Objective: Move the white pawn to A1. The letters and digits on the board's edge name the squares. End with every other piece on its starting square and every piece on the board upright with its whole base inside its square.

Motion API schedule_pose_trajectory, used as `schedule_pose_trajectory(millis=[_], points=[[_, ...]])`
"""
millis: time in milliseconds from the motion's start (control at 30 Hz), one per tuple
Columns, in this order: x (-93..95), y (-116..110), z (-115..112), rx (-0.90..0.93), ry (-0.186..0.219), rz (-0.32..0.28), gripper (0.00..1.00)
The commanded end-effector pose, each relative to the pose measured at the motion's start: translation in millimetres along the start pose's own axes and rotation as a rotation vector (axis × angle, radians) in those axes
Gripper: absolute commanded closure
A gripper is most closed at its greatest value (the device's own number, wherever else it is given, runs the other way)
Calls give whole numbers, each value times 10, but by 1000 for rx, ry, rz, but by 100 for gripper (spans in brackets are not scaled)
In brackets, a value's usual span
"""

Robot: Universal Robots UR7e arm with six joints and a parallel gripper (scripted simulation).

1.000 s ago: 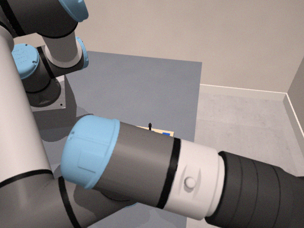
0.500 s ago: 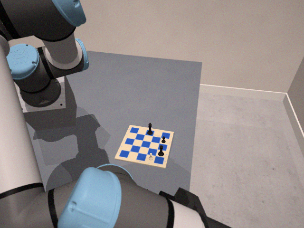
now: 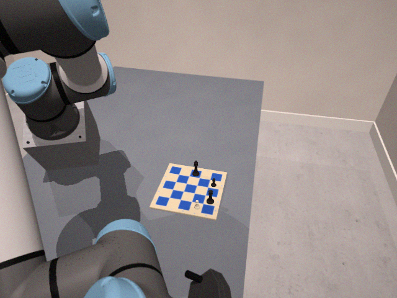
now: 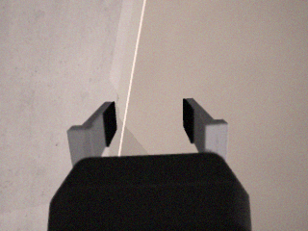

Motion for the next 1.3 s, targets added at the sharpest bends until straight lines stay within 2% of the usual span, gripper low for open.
schedule_pose_trajectory(millis=[0, 33, 133, 200, 233, 267, 367, 500, 533, 600, 633, 733, 767, 867, 933, 1267], points=[[110, 276, -462, 153, 92, 125, 0], [131, 356, -575, 192, 115, 157, 0], [148, 439, -683, 229, 138, 189, 0], [171, 608, -885, 302, 181, 253, 0], [171, 608, -885, 302, 181, 253, 0], [178, 695, -979, 337, 202, 284, 0], [177, 695, -978, 337, 202, 284, 0], [170, 1040, -1300, 466, 279, 403, 0], [170, 1040, -1300, 466, 279, 403, 0], [153, 1209, -1434, 525, 314, 460, 0], [153, 1209, -1434, 525, 314, 460, 0], [114, 1450, -1602, 606, 361, 541, 0], [114, 1450, -1602, 606, 361, 541, 0], [64, 1672, -1732, 677, 401, 615, 0], [64, 1672, -1732, 677, 401, 615, 0], [-120, 2223, -1972, 849, 496, 807, 0]])
Point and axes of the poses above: the point where the finger pads meet when closed, its own x axis out along the fingers, its own z axis across the jaws, y = z × x, the point moved 10 cm from there along -x, back along the fingers, and after that the axes turned 5 degrees about -x, right-handed, at the moved point
